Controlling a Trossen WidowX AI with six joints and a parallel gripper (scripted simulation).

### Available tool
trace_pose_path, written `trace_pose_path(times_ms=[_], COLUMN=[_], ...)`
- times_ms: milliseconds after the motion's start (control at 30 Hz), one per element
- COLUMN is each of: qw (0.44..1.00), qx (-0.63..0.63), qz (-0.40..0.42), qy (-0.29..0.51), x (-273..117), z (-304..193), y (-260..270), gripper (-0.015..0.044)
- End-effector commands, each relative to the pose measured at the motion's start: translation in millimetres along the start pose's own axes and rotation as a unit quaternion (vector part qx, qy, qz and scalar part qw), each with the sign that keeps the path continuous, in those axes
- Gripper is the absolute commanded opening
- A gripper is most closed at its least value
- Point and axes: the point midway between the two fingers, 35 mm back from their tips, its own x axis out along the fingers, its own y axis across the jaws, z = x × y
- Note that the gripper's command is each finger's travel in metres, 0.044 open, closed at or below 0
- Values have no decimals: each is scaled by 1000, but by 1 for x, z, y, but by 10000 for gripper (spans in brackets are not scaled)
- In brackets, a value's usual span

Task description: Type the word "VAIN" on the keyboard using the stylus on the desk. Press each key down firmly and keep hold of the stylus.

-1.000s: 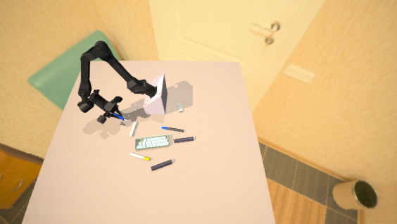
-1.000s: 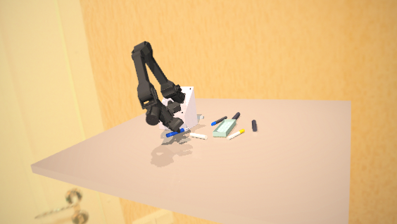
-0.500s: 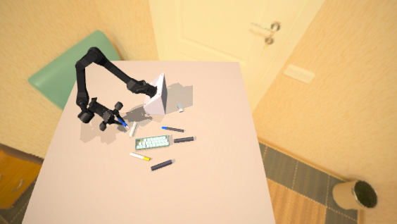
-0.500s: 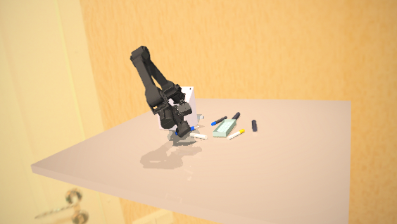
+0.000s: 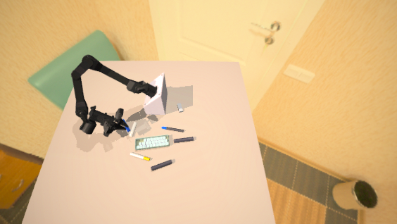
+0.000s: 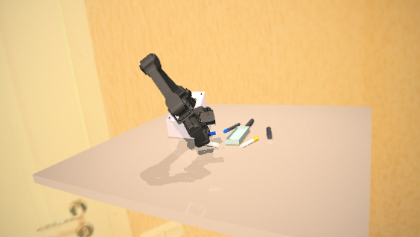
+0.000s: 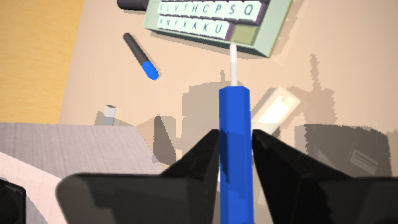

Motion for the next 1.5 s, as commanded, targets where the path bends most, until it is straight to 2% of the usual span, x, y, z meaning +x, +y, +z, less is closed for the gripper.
trace_pose_path(times_ms=[0,733,1467], qw=[998,942,811], qx=[54,309,536], qz=[23,84,48], qy=[8,101,229], x=[7,42,80], z=[15,73,119], y=[4,30,73], gripper=[0,0,0])
